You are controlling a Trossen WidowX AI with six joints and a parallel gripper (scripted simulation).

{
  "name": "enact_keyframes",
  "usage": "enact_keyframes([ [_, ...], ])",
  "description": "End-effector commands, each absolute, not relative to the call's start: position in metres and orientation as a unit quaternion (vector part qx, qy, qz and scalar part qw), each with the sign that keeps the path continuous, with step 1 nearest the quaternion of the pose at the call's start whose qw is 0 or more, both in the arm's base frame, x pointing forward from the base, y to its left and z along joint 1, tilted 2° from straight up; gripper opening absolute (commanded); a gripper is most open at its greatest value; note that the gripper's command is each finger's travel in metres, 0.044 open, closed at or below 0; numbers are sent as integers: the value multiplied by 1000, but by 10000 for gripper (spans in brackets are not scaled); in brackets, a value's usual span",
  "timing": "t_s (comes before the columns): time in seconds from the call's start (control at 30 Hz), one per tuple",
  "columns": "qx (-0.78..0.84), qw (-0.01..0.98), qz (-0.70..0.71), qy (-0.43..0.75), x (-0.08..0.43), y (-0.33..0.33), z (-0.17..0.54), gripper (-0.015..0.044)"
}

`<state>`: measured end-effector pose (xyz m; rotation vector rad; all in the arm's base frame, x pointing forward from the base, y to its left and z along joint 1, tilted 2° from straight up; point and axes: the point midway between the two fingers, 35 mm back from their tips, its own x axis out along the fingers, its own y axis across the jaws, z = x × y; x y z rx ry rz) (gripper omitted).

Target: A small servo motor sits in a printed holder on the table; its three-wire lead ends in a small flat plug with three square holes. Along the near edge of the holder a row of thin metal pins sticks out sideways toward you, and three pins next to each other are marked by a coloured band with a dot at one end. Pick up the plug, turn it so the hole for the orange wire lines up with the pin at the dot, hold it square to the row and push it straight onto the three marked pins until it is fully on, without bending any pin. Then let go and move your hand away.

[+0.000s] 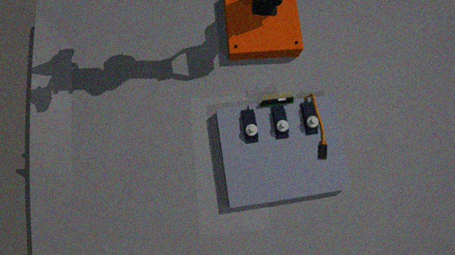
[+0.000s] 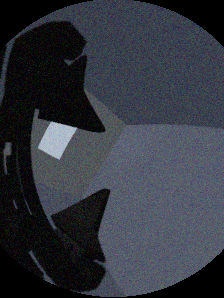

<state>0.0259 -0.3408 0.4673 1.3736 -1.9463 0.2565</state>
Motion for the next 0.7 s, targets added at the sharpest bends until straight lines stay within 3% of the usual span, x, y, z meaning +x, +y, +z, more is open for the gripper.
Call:
enact_keyframes([
  [0.0,534,365,99,-756,26,-341,467,374],
  [0.33,547,393,53,-737,51,-338,463,115],
  [0.67,562,454,-26,-691,96,-328,455,115],
])
